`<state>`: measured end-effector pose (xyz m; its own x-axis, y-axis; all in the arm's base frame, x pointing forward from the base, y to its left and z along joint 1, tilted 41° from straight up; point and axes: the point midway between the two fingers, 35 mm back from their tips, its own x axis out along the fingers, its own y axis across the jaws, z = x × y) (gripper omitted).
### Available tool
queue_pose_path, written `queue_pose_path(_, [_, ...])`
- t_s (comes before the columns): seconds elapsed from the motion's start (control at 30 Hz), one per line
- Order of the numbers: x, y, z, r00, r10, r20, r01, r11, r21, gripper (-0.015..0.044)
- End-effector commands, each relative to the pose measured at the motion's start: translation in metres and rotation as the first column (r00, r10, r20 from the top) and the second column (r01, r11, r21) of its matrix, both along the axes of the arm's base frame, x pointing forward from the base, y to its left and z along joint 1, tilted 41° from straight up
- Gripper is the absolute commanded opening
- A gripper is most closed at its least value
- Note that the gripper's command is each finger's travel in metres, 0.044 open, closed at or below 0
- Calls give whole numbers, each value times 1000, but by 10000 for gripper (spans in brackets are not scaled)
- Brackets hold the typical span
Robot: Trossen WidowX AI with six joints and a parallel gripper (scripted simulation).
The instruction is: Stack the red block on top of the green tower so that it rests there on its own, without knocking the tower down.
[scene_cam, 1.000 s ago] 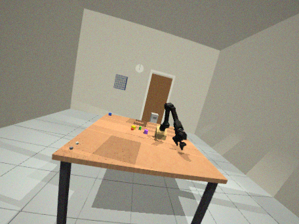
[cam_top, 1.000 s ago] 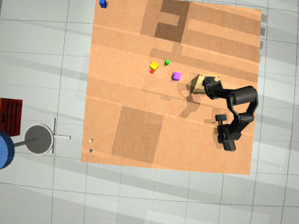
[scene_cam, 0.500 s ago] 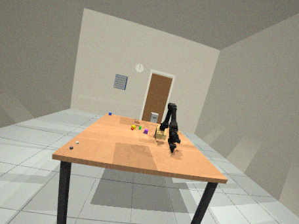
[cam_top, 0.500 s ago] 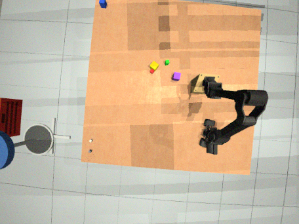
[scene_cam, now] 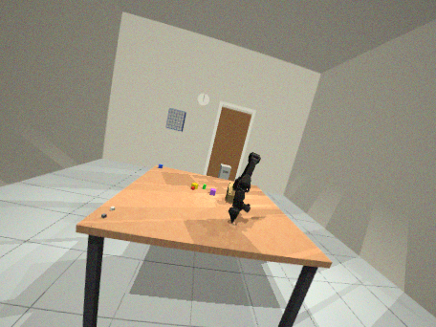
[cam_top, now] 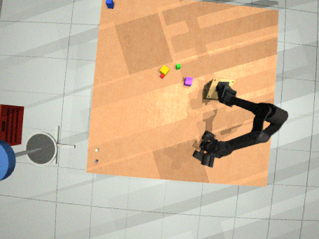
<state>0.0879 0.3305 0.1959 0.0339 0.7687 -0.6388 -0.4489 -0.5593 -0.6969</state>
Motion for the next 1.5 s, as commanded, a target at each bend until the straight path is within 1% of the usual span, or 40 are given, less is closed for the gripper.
queue_pose_path(0.0, [30,0,1,996,-82,-19,82,997,2,440])
queue_pose_path(0.17, [71,-6,-2,982,-186,-43,186,982,-14,440])
queue_pose_path(0.3, [98,-27,-5,963,-269,-9,268,963,-23,440])
queue_pose_path(0.53, [142,-48,-29,924,-376,-72,366,923,-119,440])
queue_pose_path(0.83, [201,-96,-66,828,-535,-166,490,836,-247,440])
queue_pose_path(0.97, [219,-115,-77,792,-575,-208,514,810,-281,440])
queue_pose_path(1.2, [252,-161,-106,671,-675,-307,572,735,-365,440])
queue_pose_path(1.47, [280,-224,-142,479,-768,-424,622,638,-453,440])
